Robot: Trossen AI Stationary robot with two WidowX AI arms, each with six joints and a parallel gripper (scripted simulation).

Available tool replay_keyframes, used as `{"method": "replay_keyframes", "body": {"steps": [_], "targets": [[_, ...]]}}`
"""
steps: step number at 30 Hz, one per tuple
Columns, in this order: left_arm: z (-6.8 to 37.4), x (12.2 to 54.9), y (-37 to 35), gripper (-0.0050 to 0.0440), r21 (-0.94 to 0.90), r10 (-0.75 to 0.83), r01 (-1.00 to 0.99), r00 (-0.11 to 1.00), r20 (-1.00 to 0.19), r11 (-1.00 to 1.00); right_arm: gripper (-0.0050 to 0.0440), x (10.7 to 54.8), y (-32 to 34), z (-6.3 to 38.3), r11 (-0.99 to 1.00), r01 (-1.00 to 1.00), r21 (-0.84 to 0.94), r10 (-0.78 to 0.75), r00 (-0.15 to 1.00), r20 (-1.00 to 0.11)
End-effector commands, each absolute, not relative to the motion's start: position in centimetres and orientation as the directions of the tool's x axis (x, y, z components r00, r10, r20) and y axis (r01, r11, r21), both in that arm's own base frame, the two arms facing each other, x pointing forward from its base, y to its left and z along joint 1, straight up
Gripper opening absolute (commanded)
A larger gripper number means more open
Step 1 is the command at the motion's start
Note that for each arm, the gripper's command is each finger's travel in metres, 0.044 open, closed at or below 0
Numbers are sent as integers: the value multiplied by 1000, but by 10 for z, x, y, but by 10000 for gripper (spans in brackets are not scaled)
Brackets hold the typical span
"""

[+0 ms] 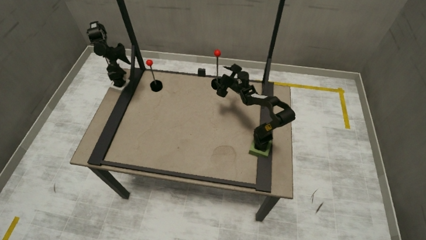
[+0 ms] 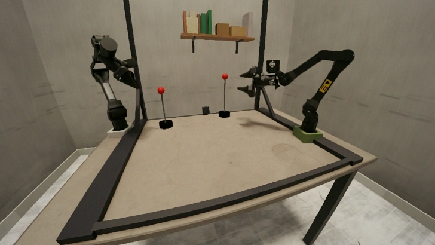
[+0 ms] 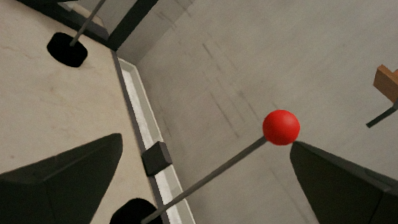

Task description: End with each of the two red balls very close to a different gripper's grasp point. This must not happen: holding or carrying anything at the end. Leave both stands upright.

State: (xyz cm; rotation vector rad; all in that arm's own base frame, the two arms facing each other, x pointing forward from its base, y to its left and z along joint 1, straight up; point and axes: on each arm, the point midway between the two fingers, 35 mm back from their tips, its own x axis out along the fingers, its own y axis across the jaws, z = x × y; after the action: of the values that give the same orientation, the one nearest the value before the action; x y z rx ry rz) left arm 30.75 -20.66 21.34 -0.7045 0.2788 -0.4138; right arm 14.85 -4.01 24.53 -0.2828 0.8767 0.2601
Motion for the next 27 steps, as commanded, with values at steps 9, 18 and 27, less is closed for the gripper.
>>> {"method": "replay_keyframes", "body": {"steps": [9, 18, 27], "targets": [[238, 313, -255, 440, -270, -602, 578, 799, -6, 770, 440, 151, -1, 261, 943, -317, -102, 139, 651, -746], [242, 312, -274, 440, -66, -654, 654, 756, 23, 754, 440, 153, 14, 265, 963, -264, -52, 144, 669, -729], [240, 312, -279, 440, -11, -666, 667, 745, 25, 745, 440, 157, 25, 270, 971, -239, -26, 149, 681, -717]]}}
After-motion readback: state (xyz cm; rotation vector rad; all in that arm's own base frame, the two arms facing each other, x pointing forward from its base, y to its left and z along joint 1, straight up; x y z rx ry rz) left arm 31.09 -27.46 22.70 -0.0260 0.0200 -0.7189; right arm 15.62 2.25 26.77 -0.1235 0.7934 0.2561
